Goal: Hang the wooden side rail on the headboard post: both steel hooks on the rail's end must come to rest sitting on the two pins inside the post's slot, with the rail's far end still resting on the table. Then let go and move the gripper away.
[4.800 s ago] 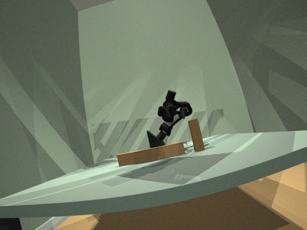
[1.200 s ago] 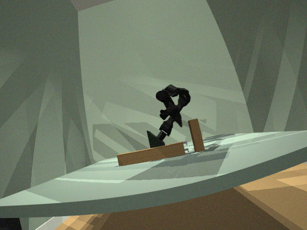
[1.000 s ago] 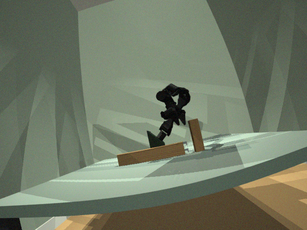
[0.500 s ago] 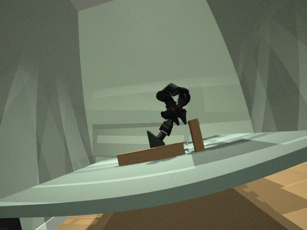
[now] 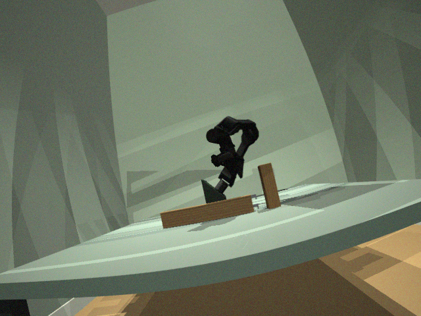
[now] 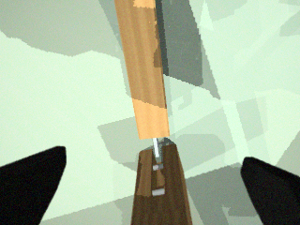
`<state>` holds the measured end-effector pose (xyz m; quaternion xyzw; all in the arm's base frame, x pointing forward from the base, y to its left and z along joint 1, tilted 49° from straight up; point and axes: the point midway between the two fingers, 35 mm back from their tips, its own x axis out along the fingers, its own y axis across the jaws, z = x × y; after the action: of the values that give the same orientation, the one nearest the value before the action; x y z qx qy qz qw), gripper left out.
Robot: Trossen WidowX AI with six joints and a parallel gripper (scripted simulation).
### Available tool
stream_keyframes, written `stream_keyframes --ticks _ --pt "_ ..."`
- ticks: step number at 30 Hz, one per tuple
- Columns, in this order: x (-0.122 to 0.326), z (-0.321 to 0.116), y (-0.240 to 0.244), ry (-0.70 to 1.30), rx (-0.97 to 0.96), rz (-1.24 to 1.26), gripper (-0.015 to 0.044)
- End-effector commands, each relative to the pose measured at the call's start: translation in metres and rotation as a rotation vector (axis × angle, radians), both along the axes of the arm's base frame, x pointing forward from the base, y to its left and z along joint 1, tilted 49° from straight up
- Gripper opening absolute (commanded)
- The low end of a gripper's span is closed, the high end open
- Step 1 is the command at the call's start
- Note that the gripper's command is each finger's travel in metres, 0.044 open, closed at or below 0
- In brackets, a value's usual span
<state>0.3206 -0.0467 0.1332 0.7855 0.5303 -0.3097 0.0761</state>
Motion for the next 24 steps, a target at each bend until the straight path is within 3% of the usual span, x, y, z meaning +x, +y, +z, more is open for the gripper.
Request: stream_keyframes --ticks 1,11,24 --pt "-0.001 -0.03 -0.017 -0.061 -0.105 0.125 0.044" --pt "-0.002 -0.044 -0.023 -0.087 -0.147 0.191 0.044" --pt "0.006 -0.076 0.013 -0.088 -0.146 0.191 0.044"
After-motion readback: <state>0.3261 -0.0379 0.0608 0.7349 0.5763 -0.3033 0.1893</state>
